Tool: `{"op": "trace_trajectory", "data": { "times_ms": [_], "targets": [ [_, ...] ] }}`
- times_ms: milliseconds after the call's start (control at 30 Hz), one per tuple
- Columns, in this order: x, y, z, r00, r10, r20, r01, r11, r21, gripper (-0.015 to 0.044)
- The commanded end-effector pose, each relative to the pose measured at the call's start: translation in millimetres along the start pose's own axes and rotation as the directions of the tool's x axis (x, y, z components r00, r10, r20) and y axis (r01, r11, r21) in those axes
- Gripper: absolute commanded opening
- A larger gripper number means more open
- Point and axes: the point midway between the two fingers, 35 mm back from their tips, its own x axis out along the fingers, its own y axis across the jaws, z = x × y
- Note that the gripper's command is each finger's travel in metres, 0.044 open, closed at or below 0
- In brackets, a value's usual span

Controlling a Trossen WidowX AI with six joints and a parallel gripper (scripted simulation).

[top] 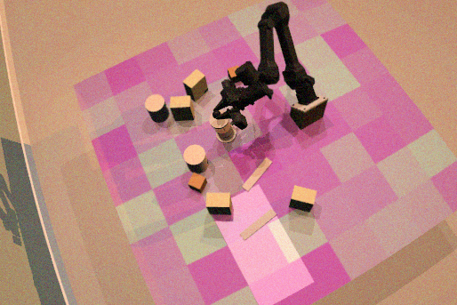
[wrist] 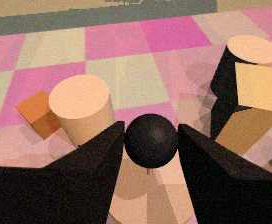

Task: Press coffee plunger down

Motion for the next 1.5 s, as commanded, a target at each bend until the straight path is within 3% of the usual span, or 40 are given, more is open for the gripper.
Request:
{"op": "trace_trajectory", "data": {
  "times_ms": [0,1267,1467],
  "targets": [
    [4.7,-0.2,-10.0,0.999,-0.013,-0.033,0.012,0.999,-0.031,0.0124],
    [5.5,3.1,-3.8,1.000,-0.007,-0.020,0.007,1.000,-0.020,0.0124],
    [5.5,3.1,-3.8,1.000,-0.007,-0.020,0.007,1.000,-0.020,0.0281]
  ]
}}
